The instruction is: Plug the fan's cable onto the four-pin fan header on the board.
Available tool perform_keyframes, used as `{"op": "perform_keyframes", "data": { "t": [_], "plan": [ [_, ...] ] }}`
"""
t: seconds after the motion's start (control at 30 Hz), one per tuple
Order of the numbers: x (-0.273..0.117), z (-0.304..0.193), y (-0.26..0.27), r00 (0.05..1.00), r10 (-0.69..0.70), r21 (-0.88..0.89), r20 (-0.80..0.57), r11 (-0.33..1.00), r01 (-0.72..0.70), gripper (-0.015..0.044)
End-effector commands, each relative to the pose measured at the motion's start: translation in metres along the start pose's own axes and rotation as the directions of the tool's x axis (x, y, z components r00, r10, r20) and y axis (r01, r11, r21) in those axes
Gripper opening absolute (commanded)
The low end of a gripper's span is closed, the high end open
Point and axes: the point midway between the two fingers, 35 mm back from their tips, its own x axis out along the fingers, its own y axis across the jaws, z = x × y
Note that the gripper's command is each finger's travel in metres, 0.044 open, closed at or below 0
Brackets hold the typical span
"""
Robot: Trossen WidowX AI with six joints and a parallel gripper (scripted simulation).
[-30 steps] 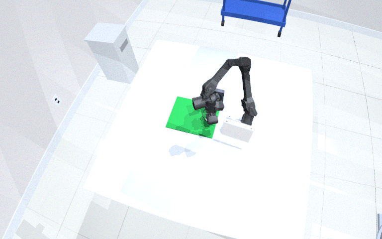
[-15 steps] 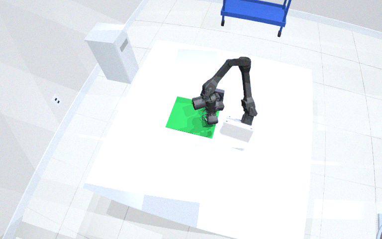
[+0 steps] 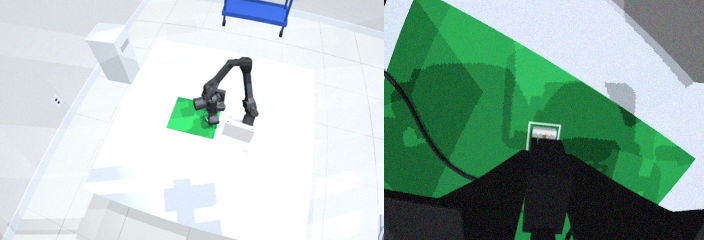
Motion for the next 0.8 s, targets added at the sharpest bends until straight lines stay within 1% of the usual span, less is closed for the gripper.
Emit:
{"op": "perform_keyframes", "data": {
  "t": [0.0,0.77],
  "plan": [
    [0.001,0.0,0.0,1.0,0.004,-0.002,0.0,1.0,-0.004,0.0],
    [0.012,0.0,0.0,1.0,0.004,-0.001,0.001,1.0,-0.004,0.0]
  ]
}}
